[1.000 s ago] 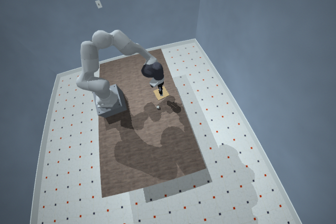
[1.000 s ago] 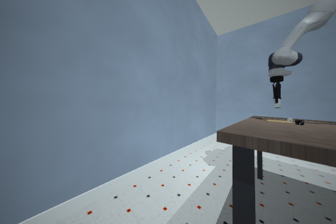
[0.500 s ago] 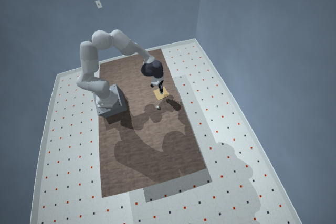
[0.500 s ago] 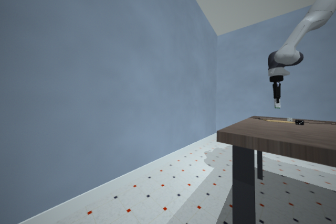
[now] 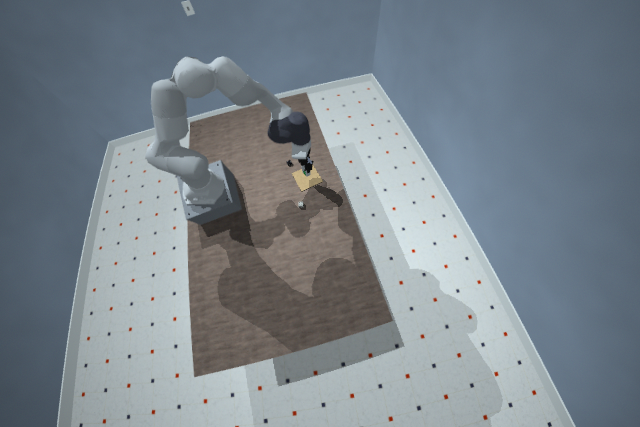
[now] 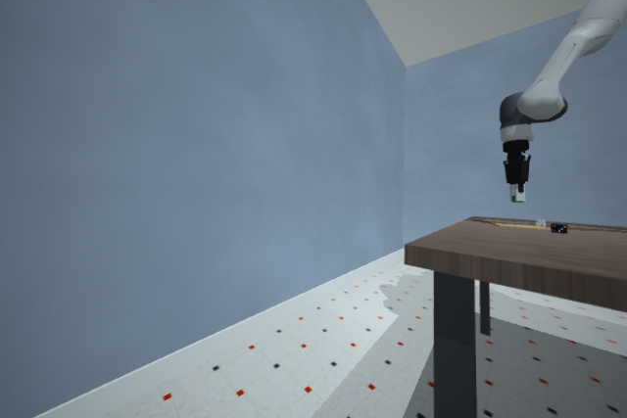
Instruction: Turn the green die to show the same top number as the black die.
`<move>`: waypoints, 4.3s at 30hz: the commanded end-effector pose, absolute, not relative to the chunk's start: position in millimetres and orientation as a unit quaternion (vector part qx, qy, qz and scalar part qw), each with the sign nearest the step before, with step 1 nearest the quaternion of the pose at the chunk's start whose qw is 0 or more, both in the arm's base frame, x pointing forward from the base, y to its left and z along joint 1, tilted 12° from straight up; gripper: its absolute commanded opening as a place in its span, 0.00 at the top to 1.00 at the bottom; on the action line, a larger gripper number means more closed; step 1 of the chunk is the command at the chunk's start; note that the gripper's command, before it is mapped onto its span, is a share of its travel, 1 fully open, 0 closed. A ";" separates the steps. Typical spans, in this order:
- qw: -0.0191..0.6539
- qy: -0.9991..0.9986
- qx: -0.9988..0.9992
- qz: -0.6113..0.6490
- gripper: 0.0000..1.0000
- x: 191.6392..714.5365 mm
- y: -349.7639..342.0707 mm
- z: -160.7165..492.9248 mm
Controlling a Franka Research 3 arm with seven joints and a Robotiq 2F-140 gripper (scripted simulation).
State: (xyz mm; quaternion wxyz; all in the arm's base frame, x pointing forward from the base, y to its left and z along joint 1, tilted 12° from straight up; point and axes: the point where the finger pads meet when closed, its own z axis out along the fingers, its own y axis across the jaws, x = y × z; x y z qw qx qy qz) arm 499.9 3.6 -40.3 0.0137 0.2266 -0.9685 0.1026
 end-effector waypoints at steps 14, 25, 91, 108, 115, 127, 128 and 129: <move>0.033 -0.890 0.442 0.102 0.87 502.5 28.6 -45.6; 0.041 -0.838 0.535 0.098 0.87 502.4 44.3 -48.8; -0.395 -0.739 0.511 -0.193 0.87 494.4 22.2 -55.8; -0.395 -0.739 0.511 -0.193 0.87 495.7 15.1 -88.4; -0.395 -0.739 0.511 -0.193 0.87 496.3 11.2 -105.7; -0.395 -0.739 0.511 -0.193 0.87 497.0 6.9 -125.2; -0.395 -0.739 0.511 -0.193 0.87 497.0 6.9 -125.2; -0.395 -0.739 0.511 -0.193 0.87 497.0 6.9 -125.2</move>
